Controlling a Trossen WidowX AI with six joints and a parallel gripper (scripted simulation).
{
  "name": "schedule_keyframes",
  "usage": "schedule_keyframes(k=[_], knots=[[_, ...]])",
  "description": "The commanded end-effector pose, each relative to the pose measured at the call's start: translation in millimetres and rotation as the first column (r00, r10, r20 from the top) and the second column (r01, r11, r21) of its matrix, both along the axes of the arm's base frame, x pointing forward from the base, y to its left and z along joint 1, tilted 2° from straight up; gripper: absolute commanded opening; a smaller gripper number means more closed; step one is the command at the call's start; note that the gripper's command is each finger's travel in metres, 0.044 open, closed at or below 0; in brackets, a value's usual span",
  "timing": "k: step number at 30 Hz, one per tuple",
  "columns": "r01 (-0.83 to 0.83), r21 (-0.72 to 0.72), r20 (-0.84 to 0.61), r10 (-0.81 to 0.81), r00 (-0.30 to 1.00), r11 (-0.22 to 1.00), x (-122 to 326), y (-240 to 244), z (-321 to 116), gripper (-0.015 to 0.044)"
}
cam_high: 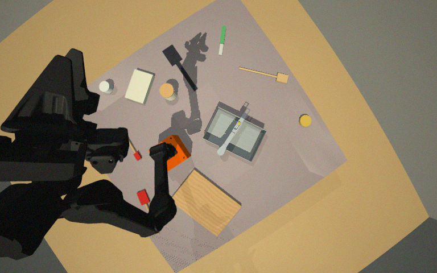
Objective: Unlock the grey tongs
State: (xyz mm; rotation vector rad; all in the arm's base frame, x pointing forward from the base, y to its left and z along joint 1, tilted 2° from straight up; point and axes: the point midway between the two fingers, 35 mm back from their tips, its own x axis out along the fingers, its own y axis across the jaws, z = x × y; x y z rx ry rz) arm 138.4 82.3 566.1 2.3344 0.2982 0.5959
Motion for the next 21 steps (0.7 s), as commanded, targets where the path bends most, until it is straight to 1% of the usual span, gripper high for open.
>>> schedule_keyframes(k=[1, 4, 5, 7, 9, 11, 13, 16, 20, 21], knots=[[0.095, -0.245, 0.026, -0.091, 0.996, 0.965, 21.6, 33.4, -24.1, 0.026], [0.158, -0.396, 0.055, -0.149, 0.987, 0.905, 37.2, 46.5, -38.2, 0.026], [0.18, -0.425, 0.071, -0.165, 0.984, 0.887, 41.9, 47.5, -38.9, 0.026], [0.208, -0.518, 0.094, -0.187, 0.978, 0.829, 52.9, 56.5, -48.3, 0.026], [0.225, -0.542, 0.093, -0.208, 0.974, 0.81, 62.0, 58.8, -53.3, 0.026], [0.248, -0.614, 0.108, -0.231, 0.967, 0.749, 72.6, 64.1, -63.2, 0.026], [0.272, -0.72, 0.132, -0.26, 0.957, 0.638, 90.1, 70.8, -80.2, 0.026], [0.279, -0.861, 0.16, -0.293, 0.943, 0.425, 122.4, 76.4, -112.2, 0.026], [0.233, -0.951, 0.161, -0.318, 0.934, 0.204, 156.1, 69.6, -149.2, 0.026], [0.222, -0.956, 0.149, -0.335, 0.93, 0.192, 161.2, 66.6, -155.4, 0.026]])
